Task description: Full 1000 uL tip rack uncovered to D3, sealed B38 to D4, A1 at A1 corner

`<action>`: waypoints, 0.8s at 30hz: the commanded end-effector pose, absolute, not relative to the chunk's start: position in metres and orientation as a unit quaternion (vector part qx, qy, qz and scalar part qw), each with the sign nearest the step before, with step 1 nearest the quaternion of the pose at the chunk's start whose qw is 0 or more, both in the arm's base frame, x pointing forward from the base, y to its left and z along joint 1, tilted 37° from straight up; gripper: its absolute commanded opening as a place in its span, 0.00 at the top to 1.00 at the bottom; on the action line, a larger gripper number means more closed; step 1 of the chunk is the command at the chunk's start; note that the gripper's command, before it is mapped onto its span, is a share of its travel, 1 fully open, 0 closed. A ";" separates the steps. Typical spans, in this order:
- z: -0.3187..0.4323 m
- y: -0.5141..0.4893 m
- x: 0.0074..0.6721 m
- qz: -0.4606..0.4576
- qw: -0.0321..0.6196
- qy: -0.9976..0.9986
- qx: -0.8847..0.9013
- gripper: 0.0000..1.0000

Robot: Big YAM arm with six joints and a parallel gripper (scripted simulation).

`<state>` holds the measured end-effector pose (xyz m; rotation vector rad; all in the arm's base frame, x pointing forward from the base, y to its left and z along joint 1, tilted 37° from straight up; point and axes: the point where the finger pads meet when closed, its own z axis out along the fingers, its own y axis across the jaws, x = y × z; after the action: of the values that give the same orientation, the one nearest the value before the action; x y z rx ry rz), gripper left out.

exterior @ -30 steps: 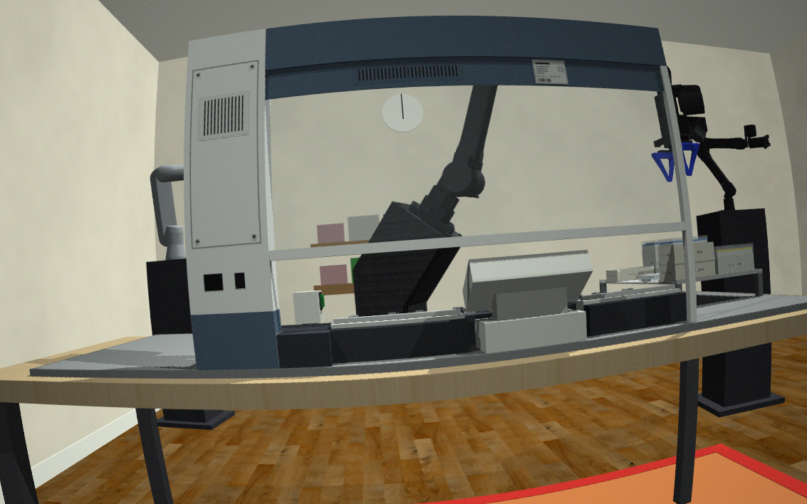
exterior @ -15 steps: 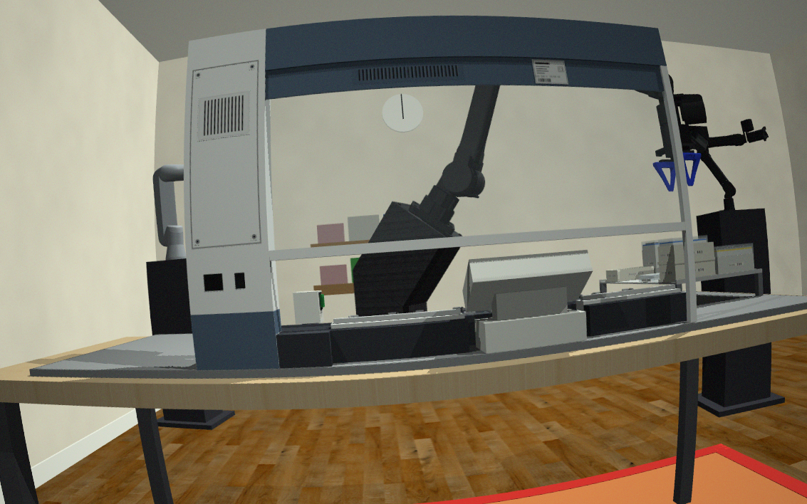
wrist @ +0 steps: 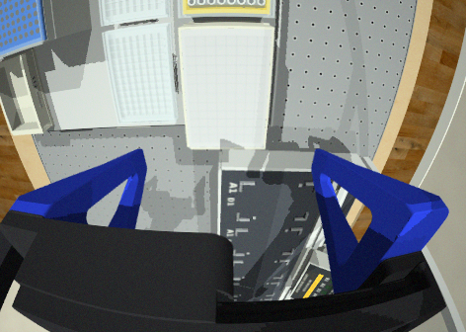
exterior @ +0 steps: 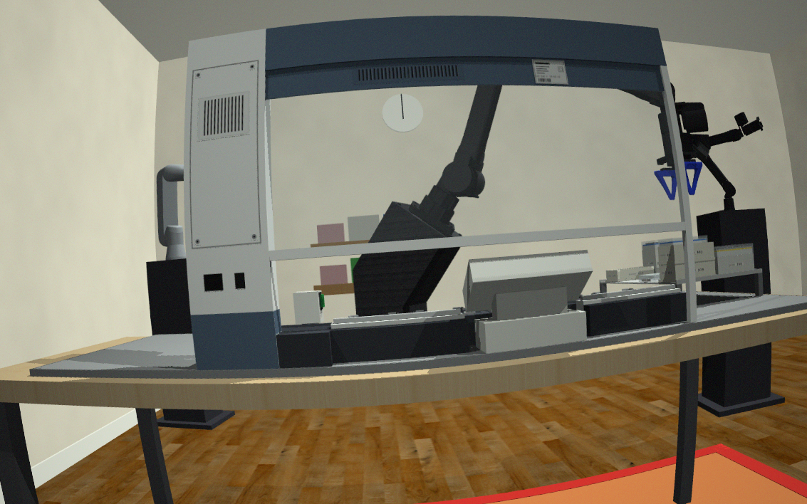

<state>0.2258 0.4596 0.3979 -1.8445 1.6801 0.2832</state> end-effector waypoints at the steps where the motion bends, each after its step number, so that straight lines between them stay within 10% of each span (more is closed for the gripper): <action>1: 0.390 0.470 0.225 0.109 0.309 0.637 -0.698 0.00; 24: 0.365 0.487 0.233 0.109 0.309 0.637 -0.697 0.00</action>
<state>0.2343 0.4793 0.3680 -1.8495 1.6848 0.2815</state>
